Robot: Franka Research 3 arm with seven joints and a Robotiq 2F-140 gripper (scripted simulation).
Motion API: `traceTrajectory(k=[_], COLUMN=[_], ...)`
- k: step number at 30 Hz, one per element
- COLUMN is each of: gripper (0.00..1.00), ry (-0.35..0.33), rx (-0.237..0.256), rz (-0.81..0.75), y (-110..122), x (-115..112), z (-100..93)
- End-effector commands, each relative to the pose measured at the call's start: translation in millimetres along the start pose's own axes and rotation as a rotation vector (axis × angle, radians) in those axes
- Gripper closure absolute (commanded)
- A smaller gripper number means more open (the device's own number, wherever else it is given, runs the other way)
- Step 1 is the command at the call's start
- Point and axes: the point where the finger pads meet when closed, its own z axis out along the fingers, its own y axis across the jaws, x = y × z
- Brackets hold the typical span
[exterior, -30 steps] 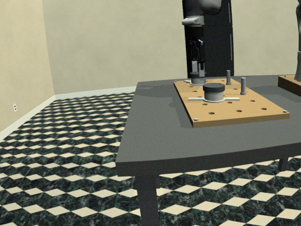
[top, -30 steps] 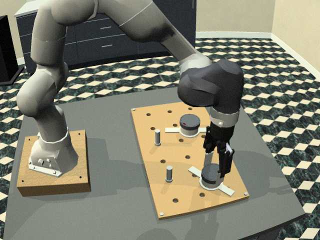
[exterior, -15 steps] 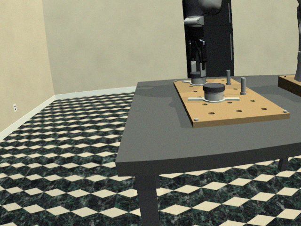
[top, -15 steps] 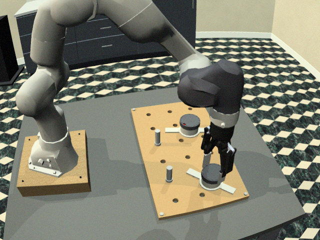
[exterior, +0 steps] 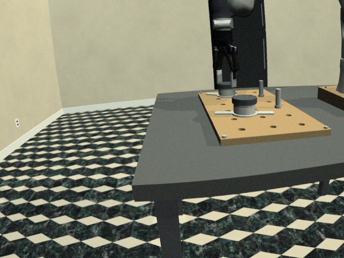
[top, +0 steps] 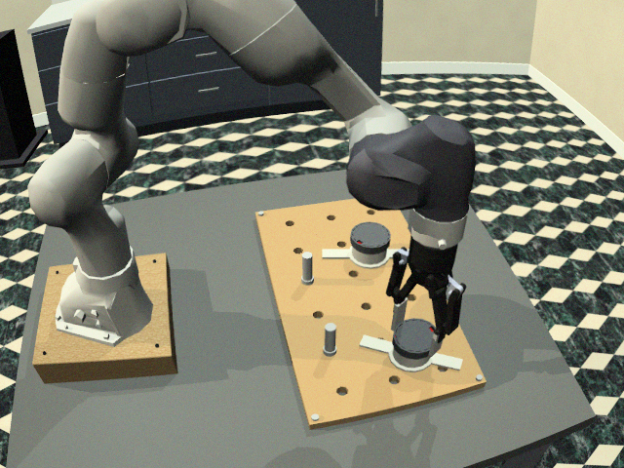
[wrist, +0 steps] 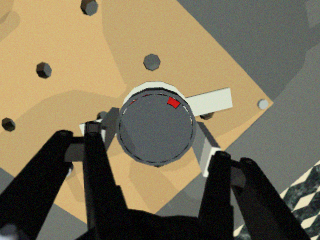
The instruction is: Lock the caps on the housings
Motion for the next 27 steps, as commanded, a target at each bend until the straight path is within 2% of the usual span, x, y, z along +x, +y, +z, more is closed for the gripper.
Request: traceTrajectory(k=[1,27], gripper=[0.9,0.9], ry=[0.003,0.003], rx=[0.005,0.005], rz=[-0.085,-0.085], y=[-0.2,6.9], x=[-1.7,10.0], z=[1.8,1.8])
